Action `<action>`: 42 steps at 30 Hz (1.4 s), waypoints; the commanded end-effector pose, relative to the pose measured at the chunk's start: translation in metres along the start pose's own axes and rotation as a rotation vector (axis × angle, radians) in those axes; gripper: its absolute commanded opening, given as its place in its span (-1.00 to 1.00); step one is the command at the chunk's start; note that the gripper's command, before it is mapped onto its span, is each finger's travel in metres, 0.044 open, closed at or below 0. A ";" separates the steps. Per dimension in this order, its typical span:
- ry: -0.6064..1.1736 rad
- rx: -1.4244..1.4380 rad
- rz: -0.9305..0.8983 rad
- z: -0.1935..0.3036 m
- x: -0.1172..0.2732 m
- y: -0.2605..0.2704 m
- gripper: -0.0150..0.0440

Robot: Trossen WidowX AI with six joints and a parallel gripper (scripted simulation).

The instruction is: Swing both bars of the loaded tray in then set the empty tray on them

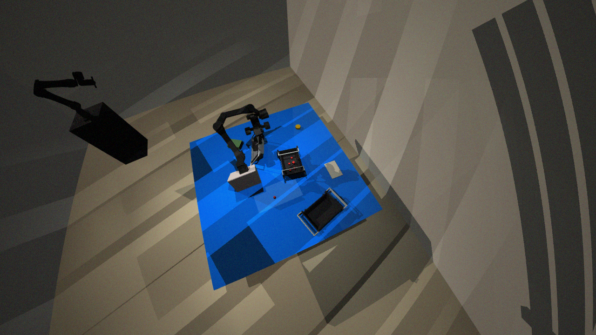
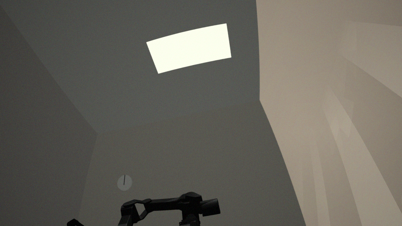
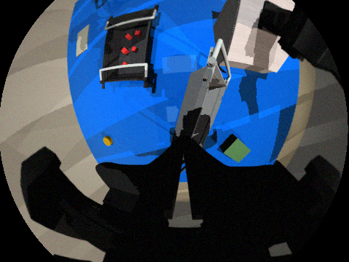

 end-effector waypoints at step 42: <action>0.032 -0.236 0.025 0.011 -0.085 -0.049 -0.49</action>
Point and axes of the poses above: the point midway between the two fingers, 35 mm back from their tips, its own x axis back along the fingers, its own y axis across the jaws, z = x × y, the point moved 6 cm from there along x, back along the fingers, and after that the axes turned 5 degrees about -x, right-handed, at the moved point
